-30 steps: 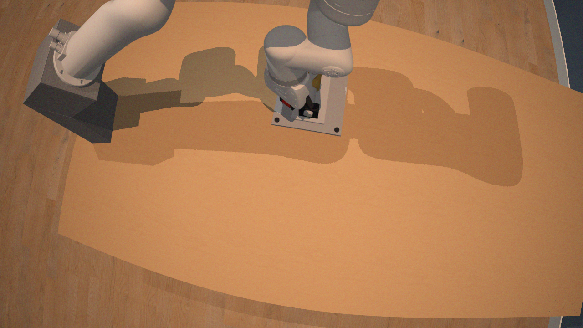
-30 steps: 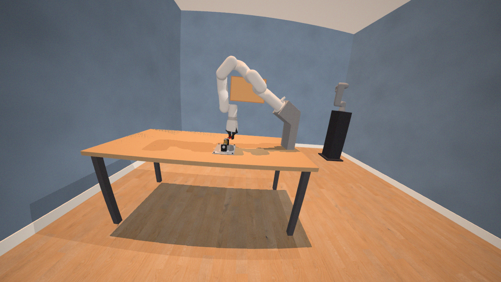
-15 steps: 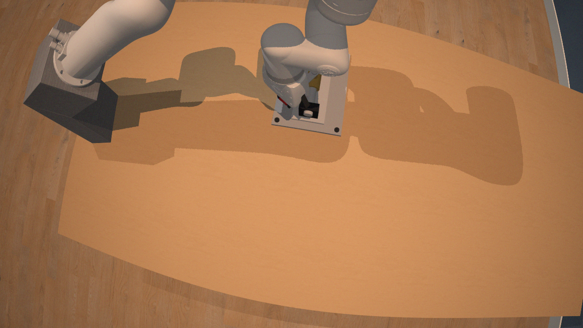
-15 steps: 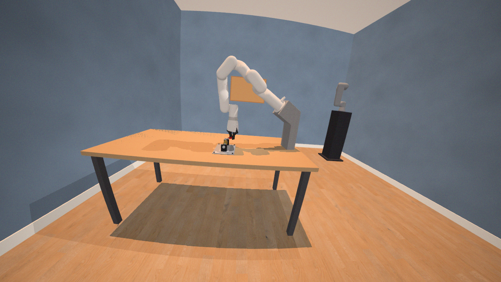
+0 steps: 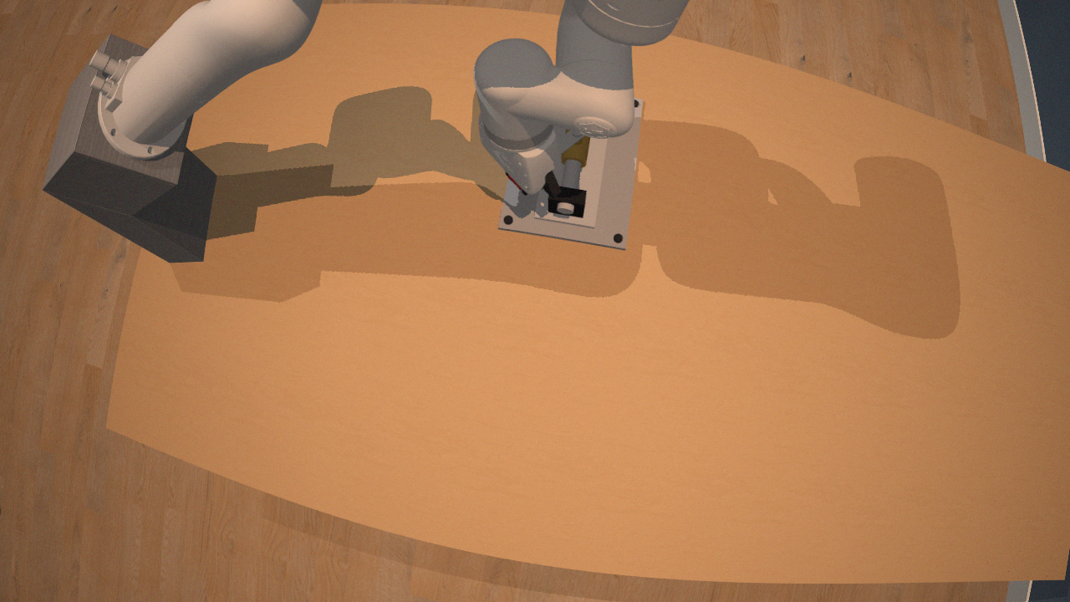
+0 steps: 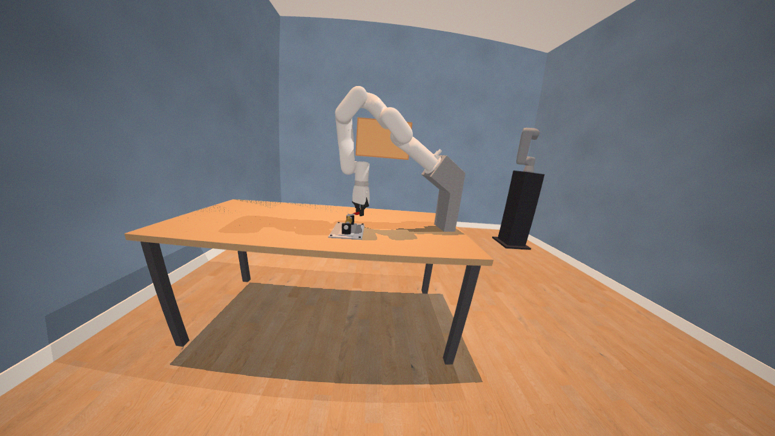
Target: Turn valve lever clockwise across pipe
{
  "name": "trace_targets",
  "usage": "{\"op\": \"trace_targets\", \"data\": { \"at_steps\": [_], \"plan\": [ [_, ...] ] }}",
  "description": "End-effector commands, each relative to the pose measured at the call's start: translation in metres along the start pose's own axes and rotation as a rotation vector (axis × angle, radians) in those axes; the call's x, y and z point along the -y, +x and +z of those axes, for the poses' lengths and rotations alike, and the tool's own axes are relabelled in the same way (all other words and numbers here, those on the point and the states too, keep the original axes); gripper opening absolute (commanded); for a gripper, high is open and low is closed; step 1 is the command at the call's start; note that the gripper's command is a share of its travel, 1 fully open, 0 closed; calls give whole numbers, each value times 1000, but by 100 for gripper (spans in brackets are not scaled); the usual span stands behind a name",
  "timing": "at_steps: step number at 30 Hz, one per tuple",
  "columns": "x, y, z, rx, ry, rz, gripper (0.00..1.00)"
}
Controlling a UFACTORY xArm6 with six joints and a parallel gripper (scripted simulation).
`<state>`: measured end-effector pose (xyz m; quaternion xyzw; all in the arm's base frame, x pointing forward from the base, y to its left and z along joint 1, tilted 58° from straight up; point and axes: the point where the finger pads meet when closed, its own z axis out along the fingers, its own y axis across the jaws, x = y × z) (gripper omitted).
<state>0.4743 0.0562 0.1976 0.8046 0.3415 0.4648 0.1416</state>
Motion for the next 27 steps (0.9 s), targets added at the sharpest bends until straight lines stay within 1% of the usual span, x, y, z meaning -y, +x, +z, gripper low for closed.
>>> {"op": "trace_targets", "data": {
  "at_steps": [1,7,27],
  "plan": [
    [7,0,0,1,6,44,0],
    [8,0,0,1,6,54,0],
    [19,1,-1,1,6,176,0]
  ]
}}
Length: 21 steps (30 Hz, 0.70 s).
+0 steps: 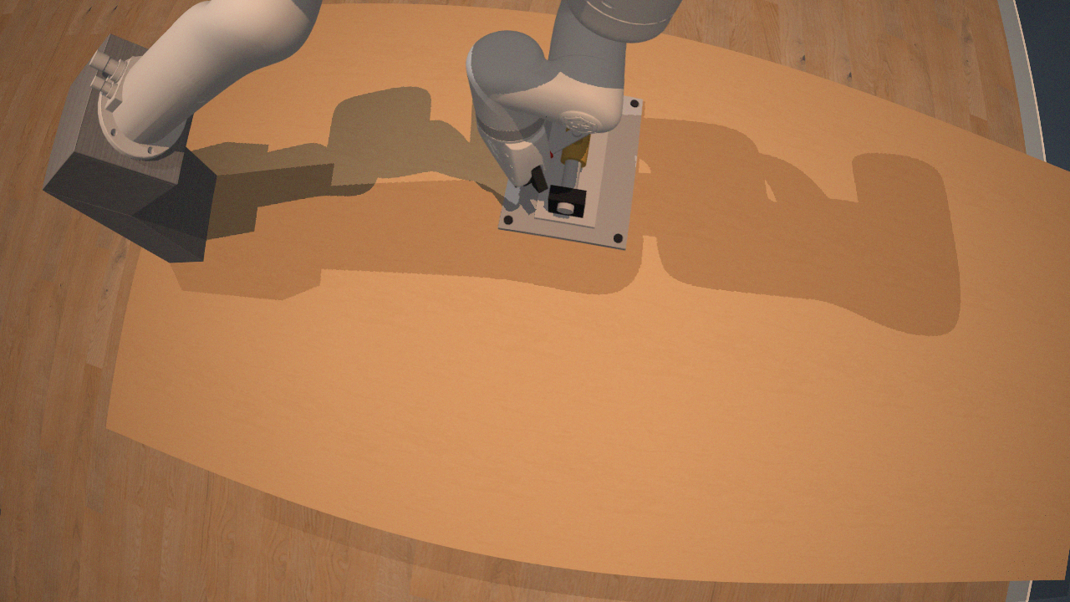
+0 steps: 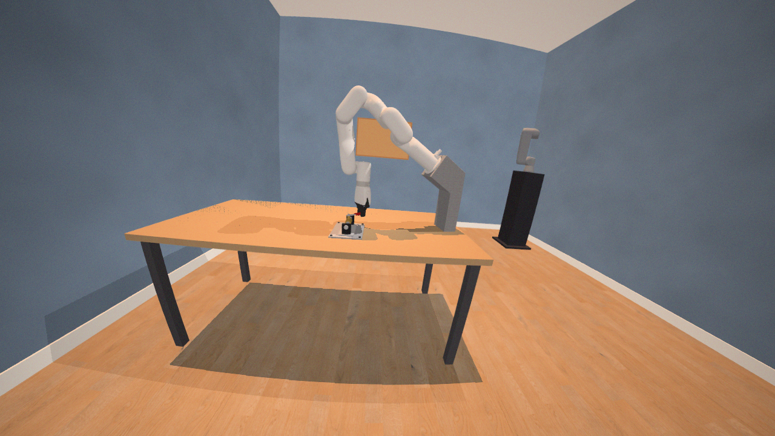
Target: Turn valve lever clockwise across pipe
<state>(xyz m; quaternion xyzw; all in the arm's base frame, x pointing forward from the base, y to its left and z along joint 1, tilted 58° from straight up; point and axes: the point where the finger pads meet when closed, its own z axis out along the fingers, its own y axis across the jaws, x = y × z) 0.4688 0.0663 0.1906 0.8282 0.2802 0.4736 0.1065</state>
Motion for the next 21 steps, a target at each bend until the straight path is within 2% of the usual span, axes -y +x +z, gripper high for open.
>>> {"op": "trace_targets", "data": {
  "at_steps": [1,21],
  "plan": [
    [6,0,0,1,5,37,0],
    [16,1,-1,1,5,152,0]
  ]
}}
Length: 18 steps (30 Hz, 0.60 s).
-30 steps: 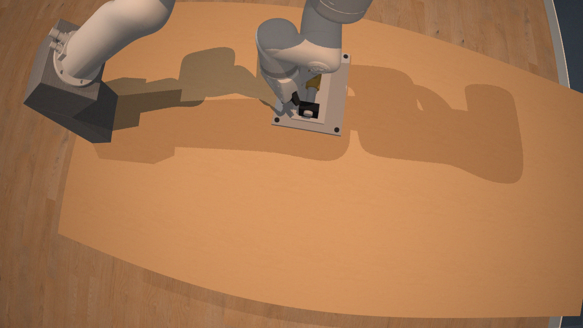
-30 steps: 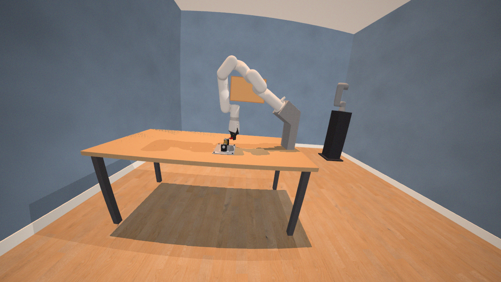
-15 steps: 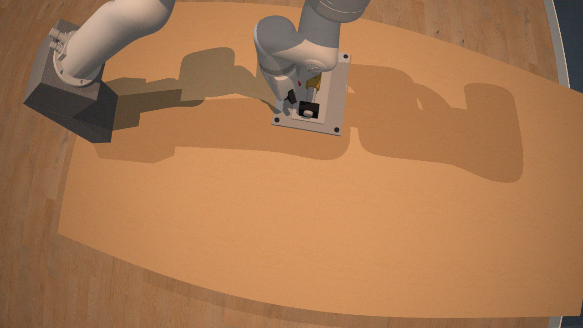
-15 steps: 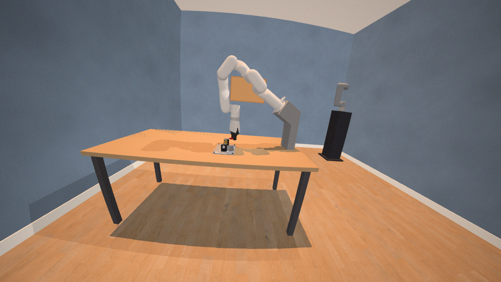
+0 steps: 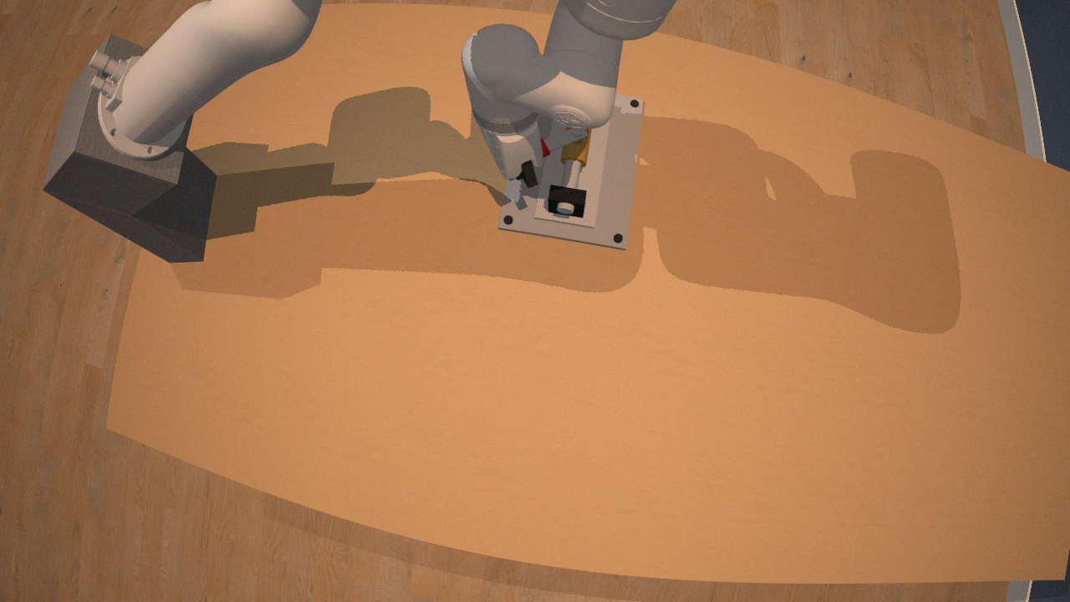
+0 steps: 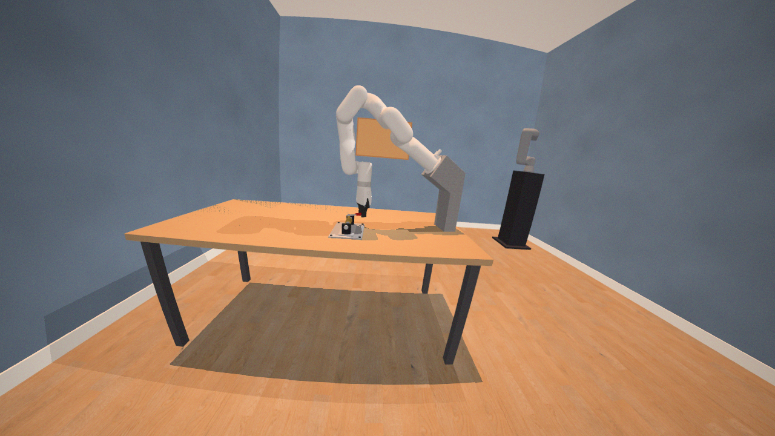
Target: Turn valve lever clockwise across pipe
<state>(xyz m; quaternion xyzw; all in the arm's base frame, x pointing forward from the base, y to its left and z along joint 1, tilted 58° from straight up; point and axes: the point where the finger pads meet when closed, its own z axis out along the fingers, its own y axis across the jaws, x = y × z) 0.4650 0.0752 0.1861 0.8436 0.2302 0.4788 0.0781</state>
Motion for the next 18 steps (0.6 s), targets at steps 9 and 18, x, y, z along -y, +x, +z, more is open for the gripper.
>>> {"op": "trace_targets", "data": {
  "at_steps": [9,18],
  "plan": [
    [10,0,-1,1,5,78,0],
    [15,1,-1,1,5,133,0]
  ]
}}
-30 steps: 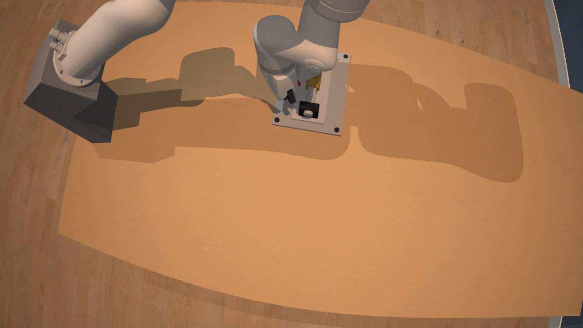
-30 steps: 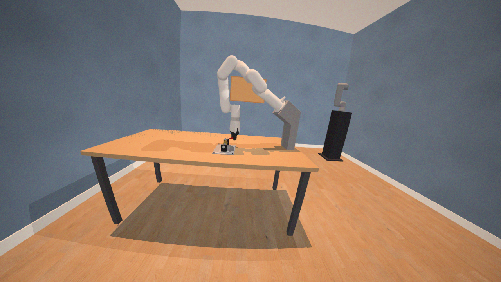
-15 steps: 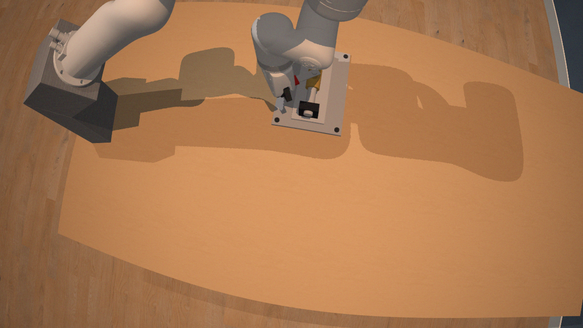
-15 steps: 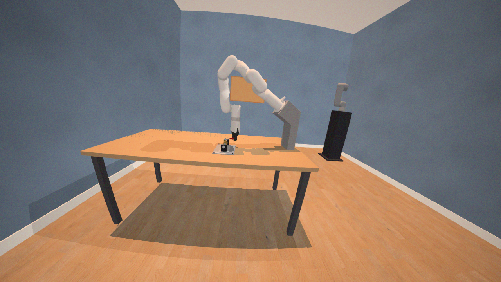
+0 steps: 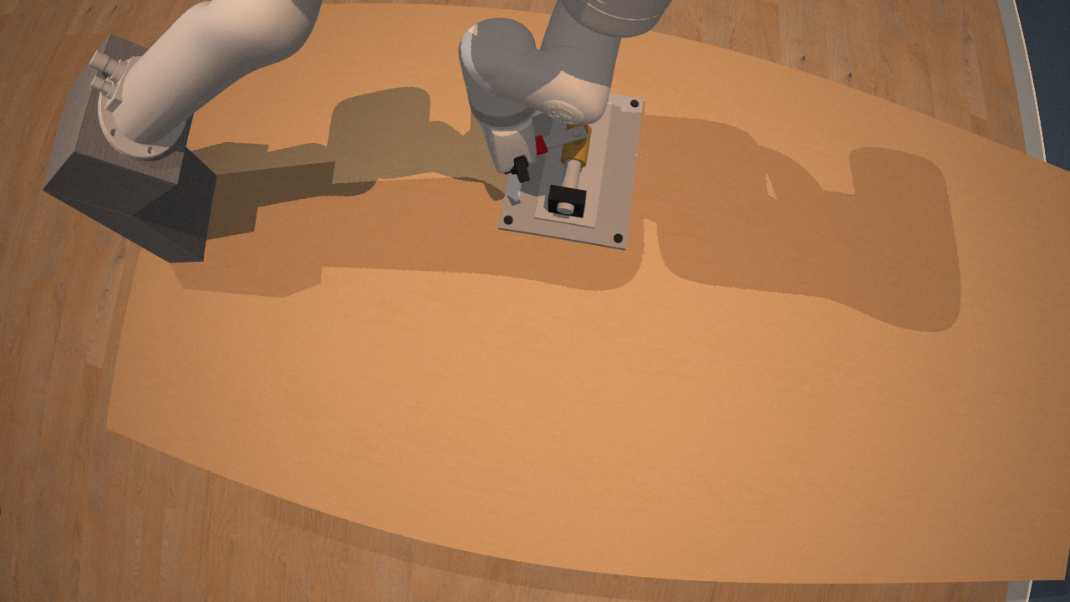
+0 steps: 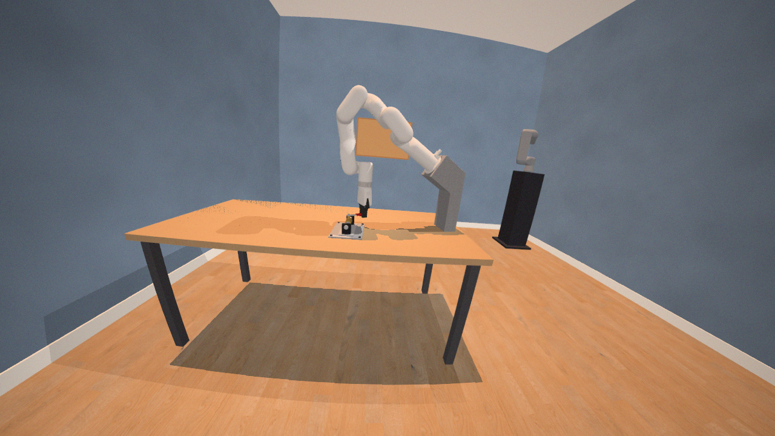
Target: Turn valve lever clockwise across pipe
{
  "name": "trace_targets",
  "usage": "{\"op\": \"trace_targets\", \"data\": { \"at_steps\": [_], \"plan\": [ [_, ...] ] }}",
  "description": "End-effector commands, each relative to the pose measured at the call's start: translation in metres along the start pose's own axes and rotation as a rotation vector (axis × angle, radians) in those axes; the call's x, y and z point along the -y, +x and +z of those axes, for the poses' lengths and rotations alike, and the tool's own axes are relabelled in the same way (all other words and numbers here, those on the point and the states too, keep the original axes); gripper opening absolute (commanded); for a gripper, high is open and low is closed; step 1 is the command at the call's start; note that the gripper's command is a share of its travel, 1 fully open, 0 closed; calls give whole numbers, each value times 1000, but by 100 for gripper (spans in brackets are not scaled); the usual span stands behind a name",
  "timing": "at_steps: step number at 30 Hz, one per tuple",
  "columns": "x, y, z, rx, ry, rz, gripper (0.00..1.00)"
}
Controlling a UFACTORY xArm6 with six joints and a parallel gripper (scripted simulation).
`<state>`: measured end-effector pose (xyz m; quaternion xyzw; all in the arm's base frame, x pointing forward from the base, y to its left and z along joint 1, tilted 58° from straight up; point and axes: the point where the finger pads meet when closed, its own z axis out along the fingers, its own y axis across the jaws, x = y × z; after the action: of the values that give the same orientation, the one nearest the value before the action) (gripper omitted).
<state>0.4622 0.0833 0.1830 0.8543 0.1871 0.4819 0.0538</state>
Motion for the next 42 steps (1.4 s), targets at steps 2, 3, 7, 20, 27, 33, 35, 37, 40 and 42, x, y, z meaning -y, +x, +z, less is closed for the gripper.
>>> {"op": "trace_targets", "data": {
  "at_steps": [2,3,7,20,27,33,35,37,40,42],
  "plan": [
    [6,0,-1,1,5,33,0],
    [6,0,-1,1,5,38,0],
    [9,0,-1,1,5,69,0],
    [15,1,-1,1,5,135,0],
    [19,2,-1,1,5,179,0],
    [21,2,-1,1,5,210,0],
    [23,3,-1,1,5,230,0],
    [24,3,-1,1,5,235,0],
    [25,3,-1,1,5,249,0],
    [25,3,-1,1,5,249,0]
  ]
}}
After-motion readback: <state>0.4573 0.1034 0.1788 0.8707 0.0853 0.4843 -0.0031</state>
